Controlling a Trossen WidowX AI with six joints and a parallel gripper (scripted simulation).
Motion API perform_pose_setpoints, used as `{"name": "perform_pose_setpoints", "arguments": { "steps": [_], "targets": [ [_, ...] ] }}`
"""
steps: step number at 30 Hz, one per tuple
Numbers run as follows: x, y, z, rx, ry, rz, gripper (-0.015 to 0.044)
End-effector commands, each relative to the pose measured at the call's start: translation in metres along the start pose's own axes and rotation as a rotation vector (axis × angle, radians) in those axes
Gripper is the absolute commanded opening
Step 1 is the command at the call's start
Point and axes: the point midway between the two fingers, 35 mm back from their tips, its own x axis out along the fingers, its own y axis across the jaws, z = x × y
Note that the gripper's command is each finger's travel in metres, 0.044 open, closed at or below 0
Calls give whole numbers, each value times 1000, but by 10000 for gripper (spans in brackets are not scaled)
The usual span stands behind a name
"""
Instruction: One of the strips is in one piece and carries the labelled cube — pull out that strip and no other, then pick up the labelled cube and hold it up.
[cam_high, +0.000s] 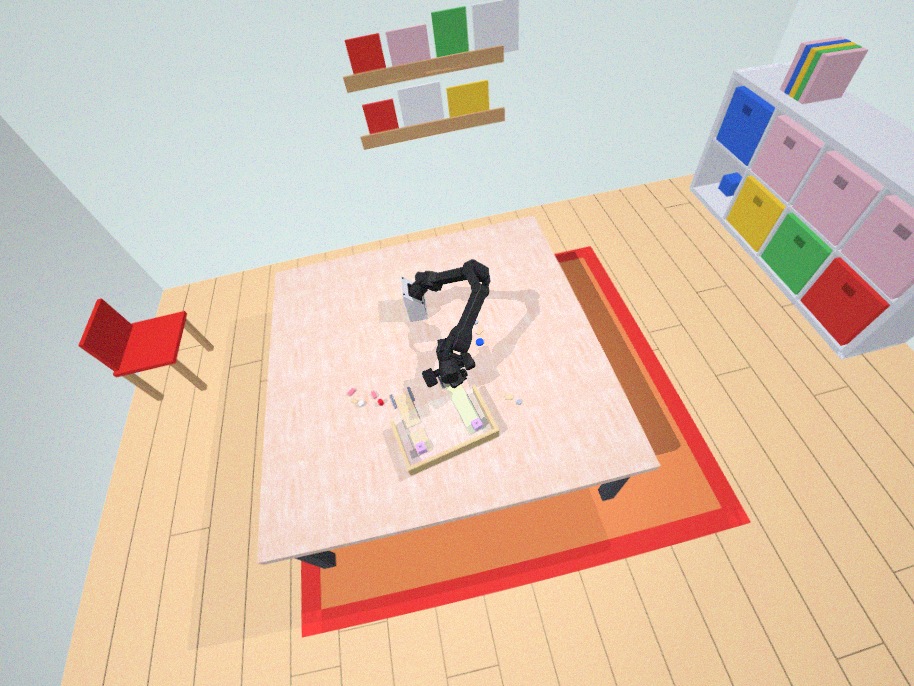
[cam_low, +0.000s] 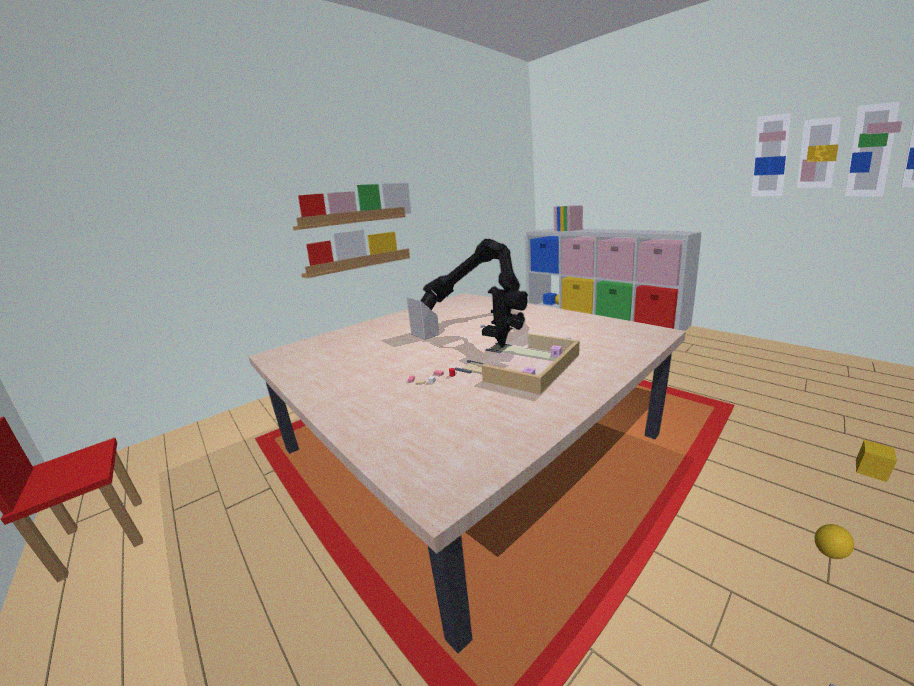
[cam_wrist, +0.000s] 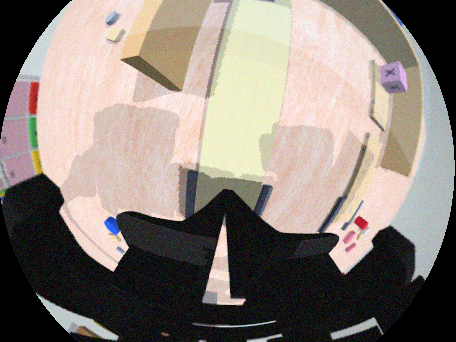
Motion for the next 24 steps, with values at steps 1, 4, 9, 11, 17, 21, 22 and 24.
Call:
{"name": "perform_pose_setpoints", "arguments": {
  "steps": [1, 4, 9, 11, 17, 21, 22, 24],
  "targets": [
    [1, -1, 0, 3, 0, 2, 0],
    [1, -1, 0, 3, 0, 2, 0],
    [1, -1, 0, 3, 0, 2, 0],
    [2, -1, 0, 3, 0, 2, 0],
    [2, -1, 0, 3, 0, 2, 0],
    [3, -1, 0, 3, 0, 2, 0],
    [3, -1, 0, 3, 0, 2, 0],
    [3, -1, 0, 3, 0, 2, 0]
  ]
}}
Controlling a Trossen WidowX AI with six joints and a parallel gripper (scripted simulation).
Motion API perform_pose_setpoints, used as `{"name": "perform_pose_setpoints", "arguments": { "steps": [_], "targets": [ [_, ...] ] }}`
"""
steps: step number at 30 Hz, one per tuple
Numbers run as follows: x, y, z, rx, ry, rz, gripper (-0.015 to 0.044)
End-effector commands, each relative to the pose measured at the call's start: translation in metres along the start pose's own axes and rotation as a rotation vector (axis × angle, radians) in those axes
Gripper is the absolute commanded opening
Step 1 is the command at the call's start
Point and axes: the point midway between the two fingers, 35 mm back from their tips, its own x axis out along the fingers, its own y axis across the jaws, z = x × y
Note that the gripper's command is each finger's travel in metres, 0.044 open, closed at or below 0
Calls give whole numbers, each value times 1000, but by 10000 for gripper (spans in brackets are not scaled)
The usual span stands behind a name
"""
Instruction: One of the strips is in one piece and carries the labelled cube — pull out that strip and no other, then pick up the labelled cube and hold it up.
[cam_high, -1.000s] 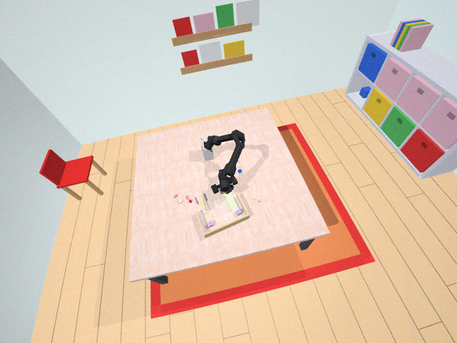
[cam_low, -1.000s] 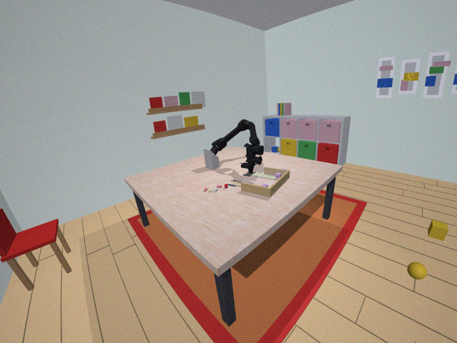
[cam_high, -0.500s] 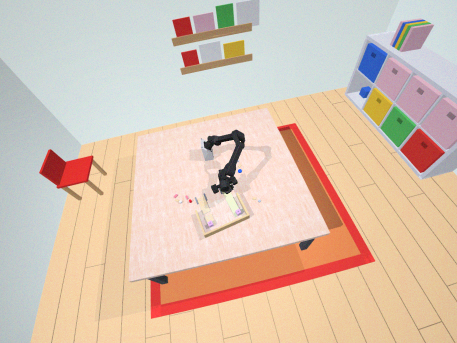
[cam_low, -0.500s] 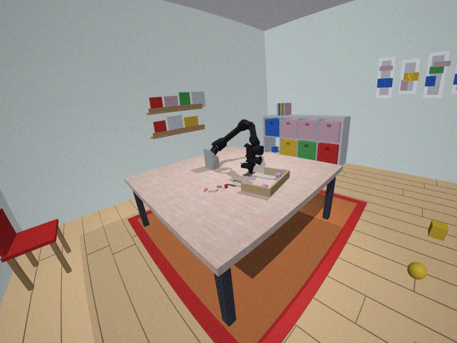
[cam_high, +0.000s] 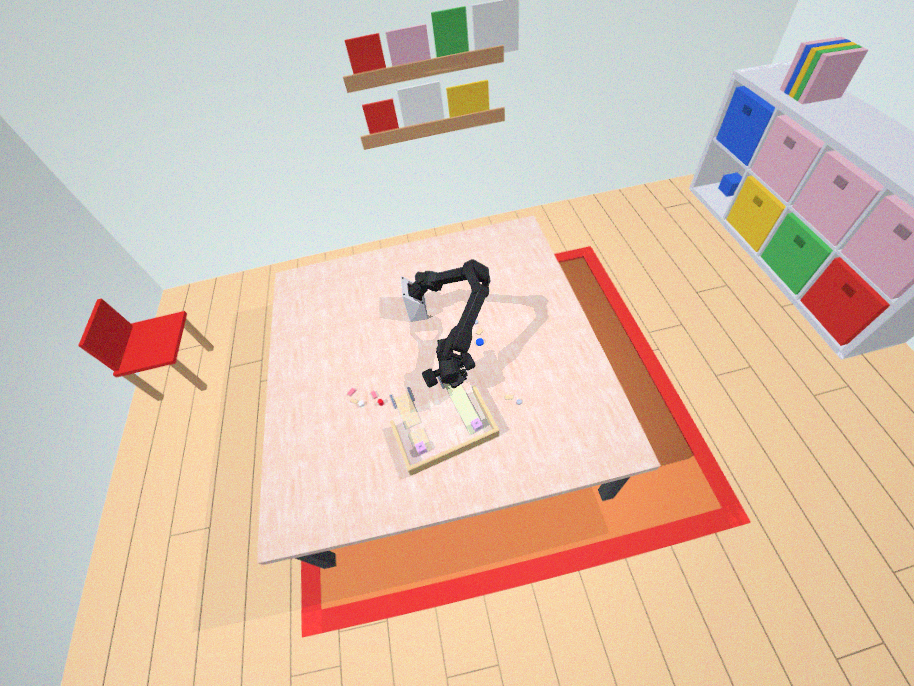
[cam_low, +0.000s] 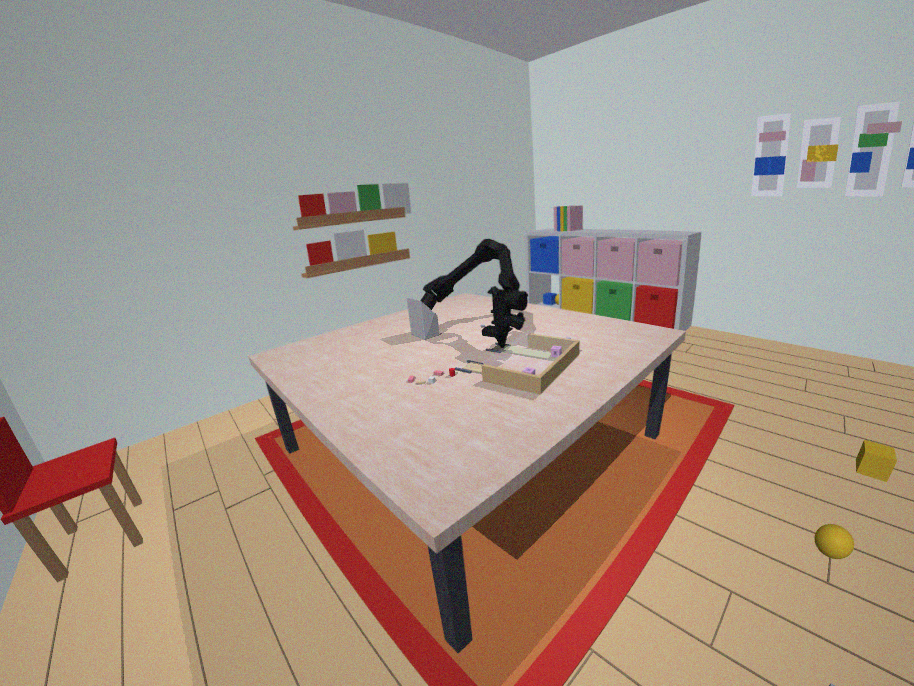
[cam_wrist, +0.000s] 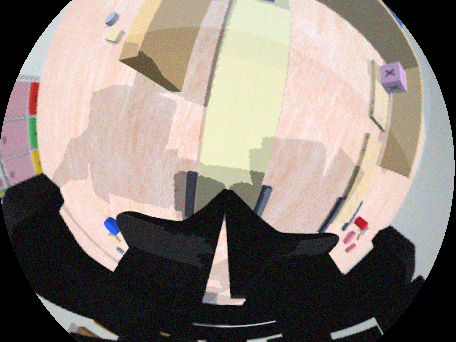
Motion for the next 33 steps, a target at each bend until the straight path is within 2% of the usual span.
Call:
{"name": "perform_pose_setpoints", "arguments": {
  "steps": [1, 33],
  "targets": [
    [2, 0, 0, 2, 2, 1, 0],
    [4, 1, -47, 4, 4, 2, 0]
  ]
}}
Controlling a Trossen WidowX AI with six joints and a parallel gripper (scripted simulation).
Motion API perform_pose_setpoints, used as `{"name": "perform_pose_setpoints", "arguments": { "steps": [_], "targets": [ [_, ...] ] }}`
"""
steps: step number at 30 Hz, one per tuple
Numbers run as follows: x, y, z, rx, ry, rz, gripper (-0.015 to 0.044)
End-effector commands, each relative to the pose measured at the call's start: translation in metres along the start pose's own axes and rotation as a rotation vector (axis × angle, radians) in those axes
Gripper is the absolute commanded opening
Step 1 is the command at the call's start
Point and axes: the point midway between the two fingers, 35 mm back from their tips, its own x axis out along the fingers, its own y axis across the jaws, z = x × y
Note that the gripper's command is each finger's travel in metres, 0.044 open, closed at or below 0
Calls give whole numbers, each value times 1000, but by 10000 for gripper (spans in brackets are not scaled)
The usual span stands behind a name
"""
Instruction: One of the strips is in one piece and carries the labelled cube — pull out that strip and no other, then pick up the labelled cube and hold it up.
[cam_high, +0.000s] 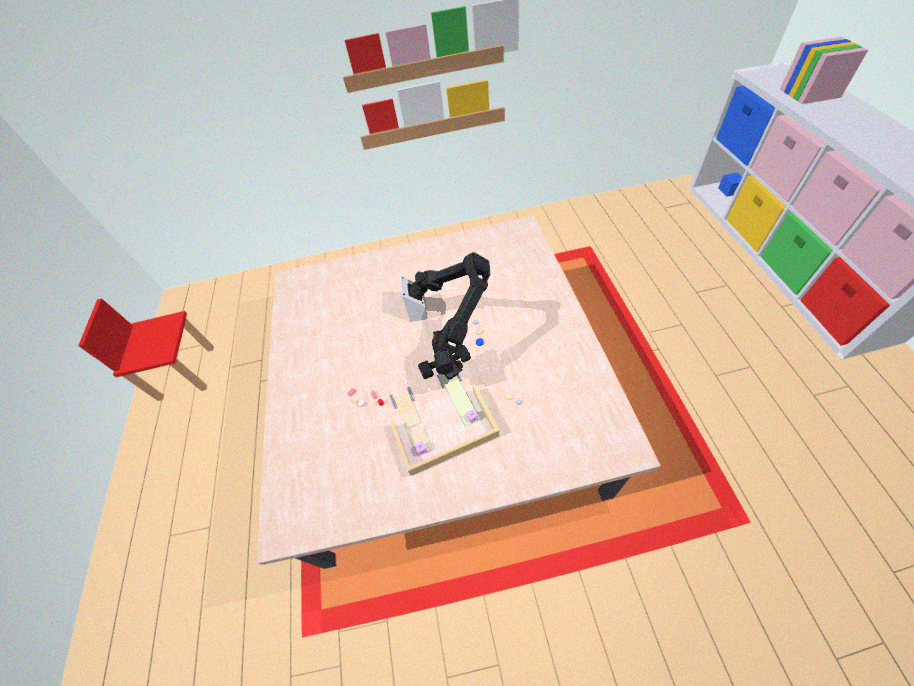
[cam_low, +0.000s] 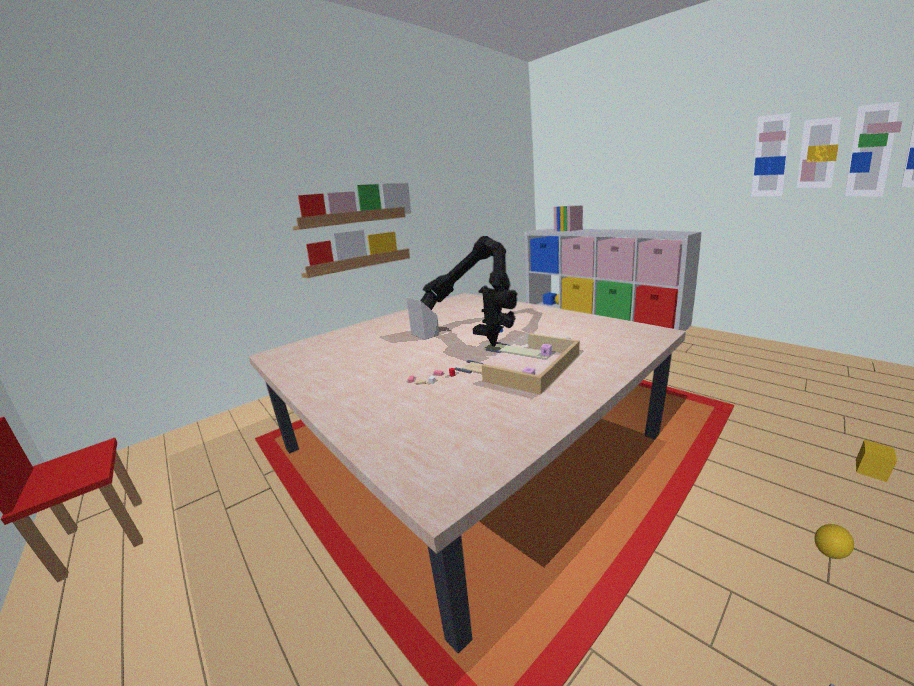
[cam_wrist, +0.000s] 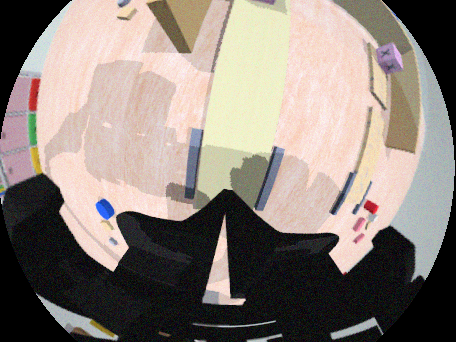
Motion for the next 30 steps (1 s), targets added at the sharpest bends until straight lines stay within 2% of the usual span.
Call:
{"name": "perform_pose_setpoints", "arguments": {
  "steps": [1, 30],
  "targets": [
    [3, 1, -10, 3, 14, 2, 0],
    [3, 2, -56, 4, 16, 2, 0]
  ]
}}
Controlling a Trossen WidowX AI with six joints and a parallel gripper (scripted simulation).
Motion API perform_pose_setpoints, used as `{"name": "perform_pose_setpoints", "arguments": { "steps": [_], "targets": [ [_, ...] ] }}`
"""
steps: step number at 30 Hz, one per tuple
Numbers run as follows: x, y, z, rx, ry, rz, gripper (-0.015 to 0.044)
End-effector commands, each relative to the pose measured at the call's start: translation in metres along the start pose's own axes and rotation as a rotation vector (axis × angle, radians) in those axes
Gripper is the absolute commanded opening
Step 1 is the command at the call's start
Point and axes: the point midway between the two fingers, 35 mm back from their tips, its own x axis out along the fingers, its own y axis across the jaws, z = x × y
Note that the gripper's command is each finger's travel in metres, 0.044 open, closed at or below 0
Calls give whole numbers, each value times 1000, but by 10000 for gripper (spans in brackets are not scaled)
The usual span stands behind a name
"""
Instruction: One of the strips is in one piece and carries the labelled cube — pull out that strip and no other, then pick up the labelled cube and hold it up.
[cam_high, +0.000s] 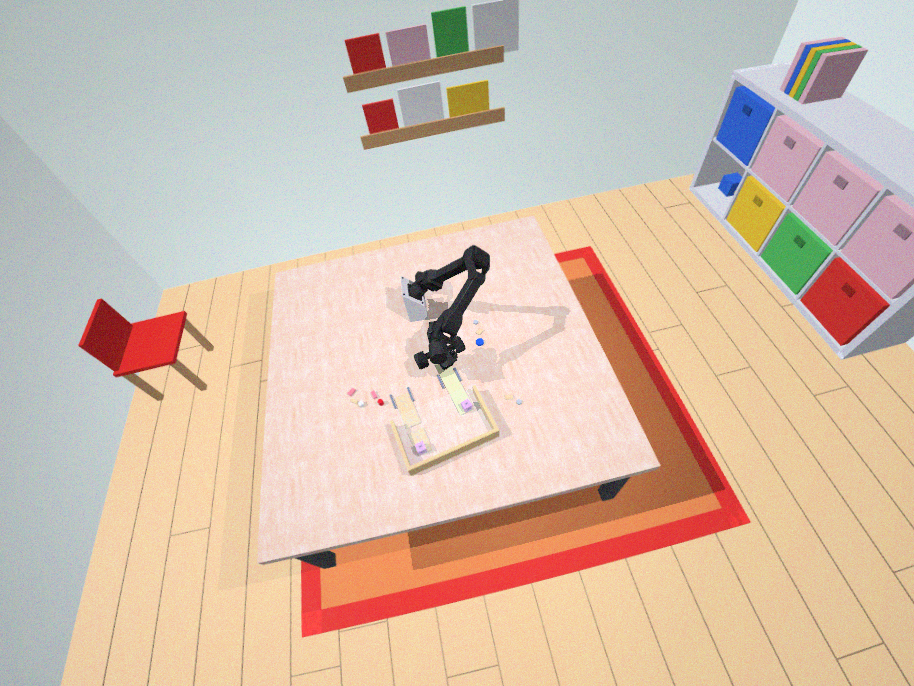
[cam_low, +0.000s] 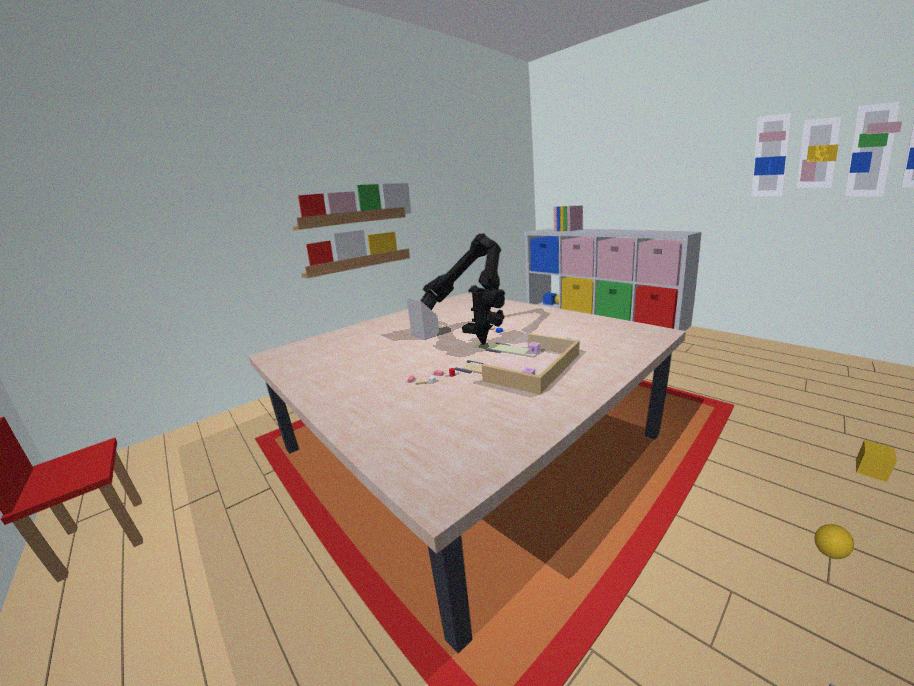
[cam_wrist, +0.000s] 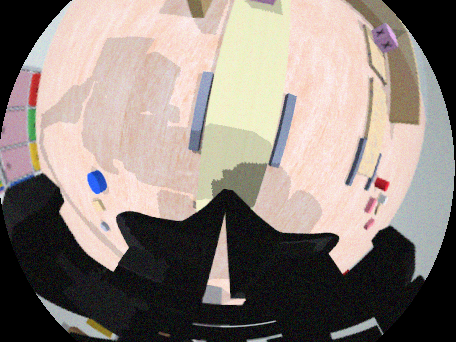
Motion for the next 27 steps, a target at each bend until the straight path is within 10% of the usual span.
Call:
{"name": "perform_pose_setpoints", "arguments": {
  "steps": [1, 27],
  "targets": [
    [3, 1, -11, 4, 17, 3, 0],
    [3, 2, -50, 5, 18, 3, 0]
  ]
}}
